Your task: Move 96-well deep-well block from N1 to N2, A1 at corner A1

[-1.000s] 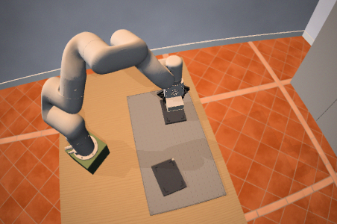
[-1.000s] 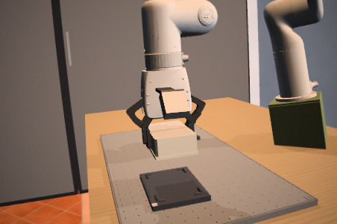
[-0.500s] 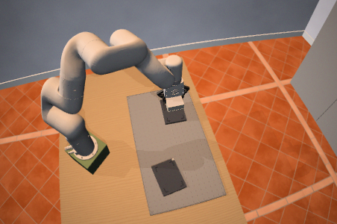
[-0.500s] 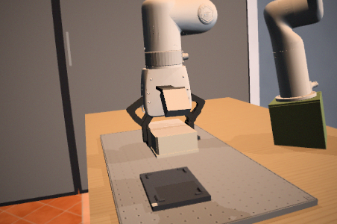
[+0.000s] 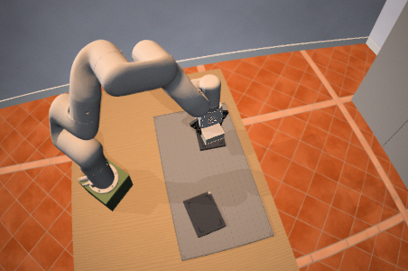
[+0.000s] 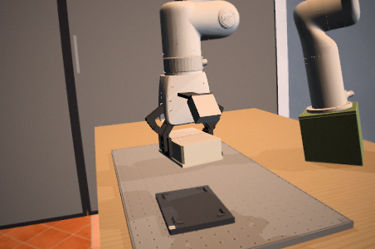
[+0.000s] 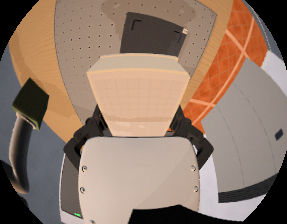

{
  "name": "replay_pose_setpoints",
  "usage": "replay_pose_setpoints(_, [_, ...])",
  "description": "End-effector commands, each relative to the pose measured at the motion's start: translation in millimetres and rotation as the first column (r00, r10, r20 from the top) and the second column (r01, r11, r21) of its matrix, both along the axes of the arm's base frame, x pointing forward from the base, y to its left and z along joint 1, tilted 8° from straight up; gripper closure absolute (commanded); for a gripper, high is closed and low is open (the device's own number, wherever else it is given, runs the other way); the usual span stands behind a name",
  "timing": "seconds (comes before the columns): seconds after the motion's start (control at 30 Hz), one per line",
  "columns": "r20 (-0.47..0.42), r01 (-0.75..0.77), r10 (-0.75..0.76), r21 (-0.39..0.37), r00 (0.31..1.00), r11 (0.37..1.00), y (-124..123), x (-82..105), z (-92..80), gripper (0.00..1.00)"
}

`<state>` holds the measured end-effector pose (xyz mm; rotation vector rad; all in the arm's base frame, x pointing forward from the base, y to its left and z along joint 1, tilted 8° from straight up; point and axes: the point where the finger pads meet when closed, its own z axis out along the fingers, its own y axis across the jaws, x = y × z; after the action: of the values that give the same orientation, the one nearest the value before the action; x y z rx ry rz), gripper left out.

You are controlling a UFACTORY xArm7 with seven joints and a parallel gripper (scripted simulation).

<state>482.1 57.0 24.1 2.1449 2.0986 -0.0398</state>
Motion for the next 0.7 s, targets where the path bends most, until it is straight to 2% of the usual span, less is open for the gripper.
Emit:
replay_pose_setpoints(0.0, [0.005,-0.003,0.003,0.003,1.0,1.0,-7,-2.5,2.4,1.0])
replay_pose_setpoints(0.67, [0.005,-0.003,0.003,0.002,1.0,1.0,-60,-30.5,6.2,1.0])
